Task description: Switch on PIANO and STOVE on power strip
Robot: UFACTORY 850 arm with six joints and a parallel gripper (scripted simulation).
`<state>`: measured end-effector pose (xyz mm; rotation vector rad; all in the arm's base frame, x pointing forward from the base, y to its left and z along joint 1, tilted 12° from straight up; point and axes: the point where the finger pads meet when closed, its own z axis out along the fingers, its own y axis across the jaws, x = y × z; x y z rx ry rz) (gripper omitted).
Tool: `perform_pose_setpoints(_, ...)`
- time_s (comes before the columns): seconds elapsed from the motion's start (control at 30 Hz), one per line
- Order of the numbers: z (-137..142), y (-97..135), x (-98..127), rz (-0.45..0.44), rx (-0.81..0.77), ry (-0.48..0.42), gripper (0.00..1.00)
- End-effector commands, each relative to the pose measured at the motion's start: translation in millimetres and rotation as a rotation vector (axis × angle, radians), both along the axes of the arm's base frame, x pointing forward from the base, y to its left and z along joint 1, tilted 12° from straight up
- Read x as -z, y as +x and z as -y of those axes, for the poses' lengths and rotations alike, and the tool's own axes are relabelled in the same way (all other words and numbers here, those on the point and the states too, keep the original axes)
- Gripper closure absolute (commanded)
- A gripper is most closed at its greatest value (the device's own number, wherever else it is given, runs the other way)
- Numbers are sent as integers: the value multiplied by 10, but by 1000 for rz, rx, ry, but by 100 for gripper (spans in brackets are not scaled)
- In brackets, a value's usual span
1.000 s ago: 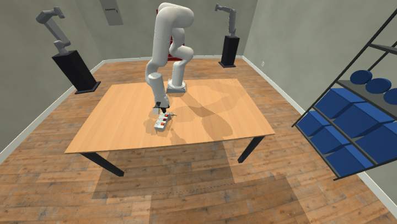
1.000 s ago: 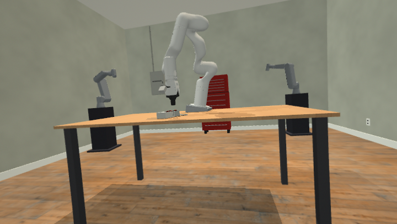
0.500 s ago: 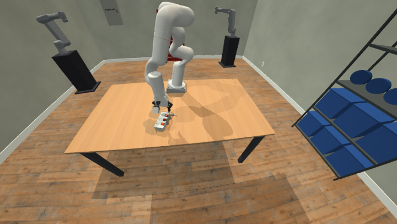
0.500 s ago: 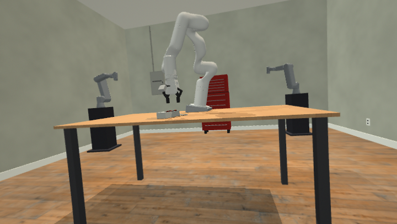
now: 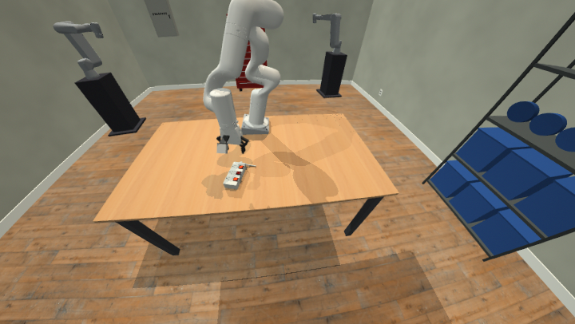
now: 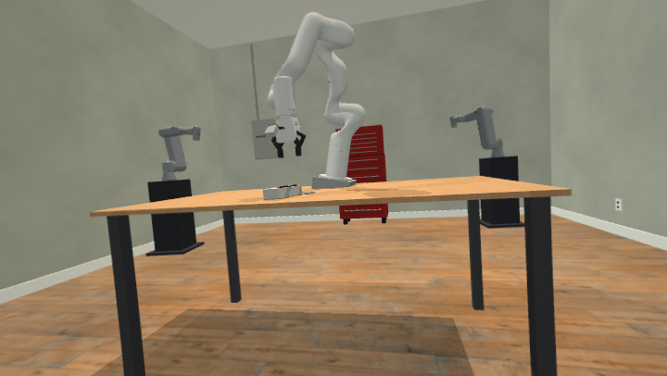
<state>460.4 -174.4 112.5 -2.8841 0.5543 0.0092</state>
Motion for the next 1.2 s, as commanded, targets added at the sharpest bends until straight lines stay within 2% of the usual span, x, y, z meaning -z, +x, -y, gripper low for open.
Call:
perform_pose_setpoints(0.0,38,6,-177,2,0,-1,0)
perform_pose_setpoints(0.17,51,3,-241,2,0,-1,0)
perform_pose_setpoints(1.17,51,3,-241,2,0,-1,0)
